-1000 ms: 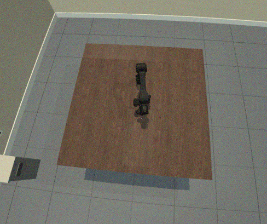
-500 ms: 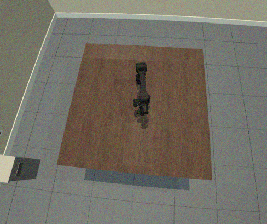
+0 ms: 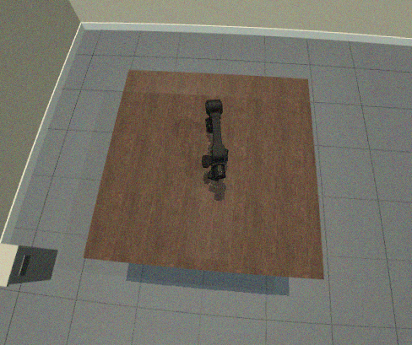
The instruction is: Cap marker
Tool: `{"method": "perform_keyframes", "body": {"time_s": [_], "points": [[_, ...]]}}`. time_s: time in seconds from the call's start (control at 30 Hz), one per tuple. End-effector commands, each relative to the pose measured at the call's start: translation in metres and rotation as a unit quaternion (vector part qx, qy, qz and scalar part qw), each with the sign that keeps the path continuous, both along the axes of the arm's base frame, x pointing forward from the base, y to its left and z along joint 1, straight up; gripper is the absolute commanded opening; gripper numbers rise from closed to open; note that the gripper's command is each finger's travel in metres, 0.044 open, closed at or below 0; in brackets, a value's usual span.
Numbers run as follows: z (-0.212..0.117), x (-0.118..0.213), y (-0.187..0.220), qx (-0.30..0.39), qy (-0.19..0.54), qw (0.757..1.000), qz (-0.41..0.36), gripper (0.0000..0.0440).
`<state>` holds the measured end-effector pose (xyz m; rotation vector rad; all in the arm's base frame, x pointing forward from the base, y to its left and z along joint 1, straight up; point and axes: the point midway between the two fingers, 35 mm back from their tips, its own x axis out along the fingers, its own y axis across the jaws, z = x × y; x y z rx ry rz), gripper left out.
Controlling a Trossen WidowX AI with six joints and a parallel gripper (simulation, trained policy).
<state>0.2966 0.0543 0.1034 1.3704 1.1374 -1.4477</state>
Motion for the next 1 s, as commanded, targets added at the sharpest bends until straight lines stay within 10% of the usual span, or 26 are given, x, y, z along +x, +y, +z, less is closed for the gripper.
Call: {"method": "perform_keyframes", "body": {"time_s": [0.0,0.97], "points": [[-0.0128,0.0020,-0.0096,-0.022,0.005,1.000,0.002,0.0101],[-0.0050,0.0115,-0.0141,-0.031,-0.032,0.999,0.028,0.0160]]}}
